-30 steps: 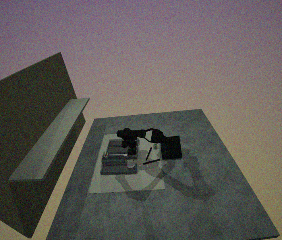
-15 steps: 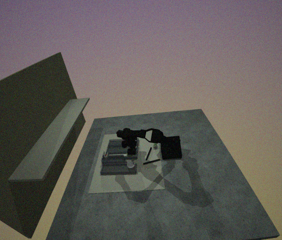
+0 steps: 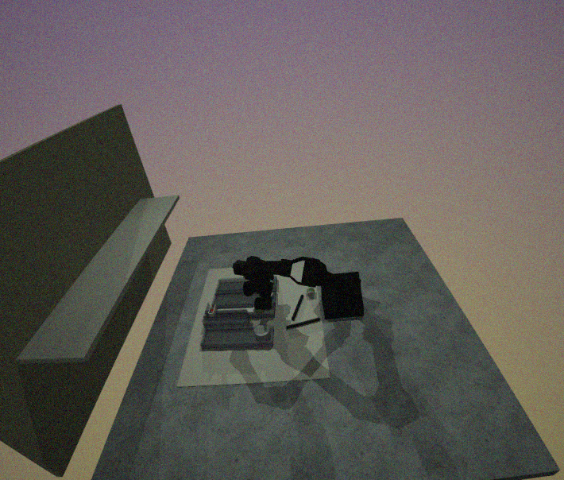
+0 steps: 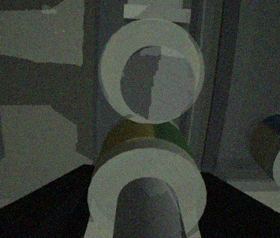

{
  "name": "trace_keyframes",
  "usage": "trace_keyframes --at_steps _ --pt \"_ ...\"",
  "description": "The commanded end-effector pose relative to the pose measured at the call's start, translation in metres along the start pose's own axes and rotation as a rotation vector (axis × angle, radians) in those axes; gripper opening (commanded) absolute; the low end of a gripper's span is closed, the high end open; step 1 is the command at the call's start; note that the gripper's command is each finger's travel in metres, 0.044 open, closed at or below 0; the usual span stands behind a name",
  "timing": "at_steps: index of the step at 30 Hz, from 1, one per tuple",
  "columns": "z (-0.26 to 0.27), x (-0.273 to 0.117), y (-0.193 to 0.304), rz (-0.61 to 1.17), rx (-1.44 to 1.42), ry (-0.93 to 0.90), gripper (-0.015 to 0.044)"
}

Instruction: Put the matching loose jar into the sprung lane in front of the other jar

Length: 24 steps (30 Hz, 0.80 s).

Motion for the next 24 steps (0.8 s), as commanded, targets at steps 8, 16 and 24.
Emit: trace_keyframes --at_steps 8,16,24 --pt "0.0009 -0.0012 -0.006 -0.022 -0.012 -0.005 0.0" --pt "0.0008 -0.0012 -0.007 -0.022 -0.012 -0.005 0.0" --pt "0.0007 -0.0012 -0.0081 -0.022 -0.012 -0.005 0.0"
Point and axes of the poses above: the point midway between the two fingers, 35 mm back from their tips, its own x axis out along the fingers, its own z axis across the jaws, y = z × x, the point moved 6 cm from there along -x, back along the fingers, and after that the axes turned 7 degrees about -x, right-handed, at the moved point
